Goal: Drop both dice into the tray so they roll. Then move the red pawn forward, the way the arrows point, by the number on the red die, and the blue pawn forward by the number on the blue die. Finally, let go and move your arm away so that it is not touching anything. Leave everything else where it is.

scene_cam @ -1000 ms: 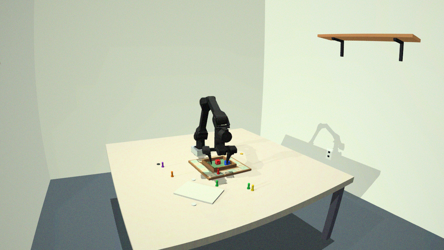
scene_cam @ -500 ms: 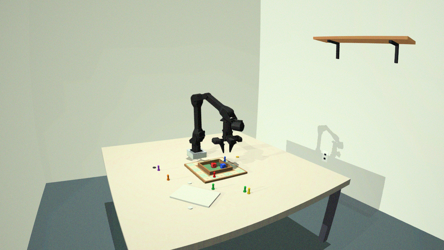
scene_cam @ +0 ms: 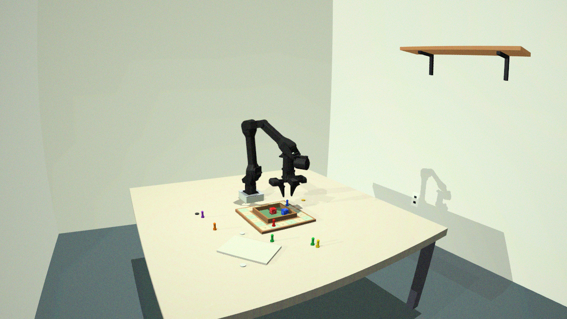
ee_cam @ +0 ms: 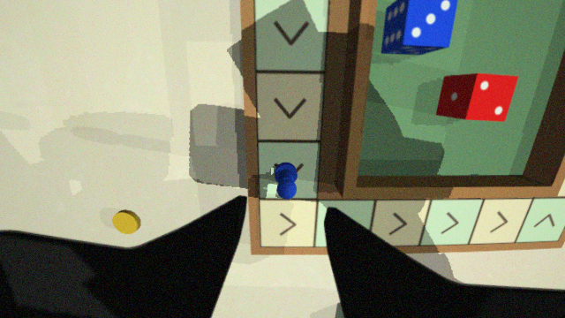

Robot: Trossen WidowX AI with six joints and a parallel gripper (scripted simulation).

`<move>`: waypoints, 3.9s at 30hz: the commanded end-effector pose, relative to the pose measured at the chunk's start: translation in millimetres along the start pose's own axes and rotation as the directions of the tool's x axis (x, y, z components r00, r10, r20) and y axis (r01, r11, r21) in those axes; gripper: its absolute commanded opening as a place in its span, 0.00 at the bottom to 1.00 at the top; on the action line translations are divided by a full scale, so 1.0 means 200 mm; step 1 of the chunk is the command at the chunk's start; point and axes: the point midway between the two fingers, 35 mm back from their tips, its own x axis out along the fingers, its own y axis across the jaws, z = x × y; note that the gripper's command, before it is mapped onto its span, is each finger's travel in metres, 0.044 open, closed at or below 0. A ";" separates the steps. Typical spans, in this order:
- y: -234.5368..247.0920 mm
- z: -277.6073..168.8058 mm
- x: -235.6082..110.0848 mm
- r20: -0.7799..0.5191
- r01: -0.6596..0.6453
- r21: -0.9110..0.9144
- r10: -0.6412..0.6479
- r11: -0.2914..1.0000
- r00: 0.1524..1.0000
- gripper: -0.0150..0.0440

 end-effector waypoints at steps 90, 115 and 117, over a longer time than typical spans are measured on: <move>-0.36 -0.08 -0.17 0.001 0.008 0.004 -0.008 1.000 1.000 0.25; -0.50 -0.15 0.13 0.001 0.011 0.004 -0.011 1.000 1.000 0.25; -0.50 -0.15 0.13 0.001 0.011 0.004 -0.011 1.000 1.000 0.25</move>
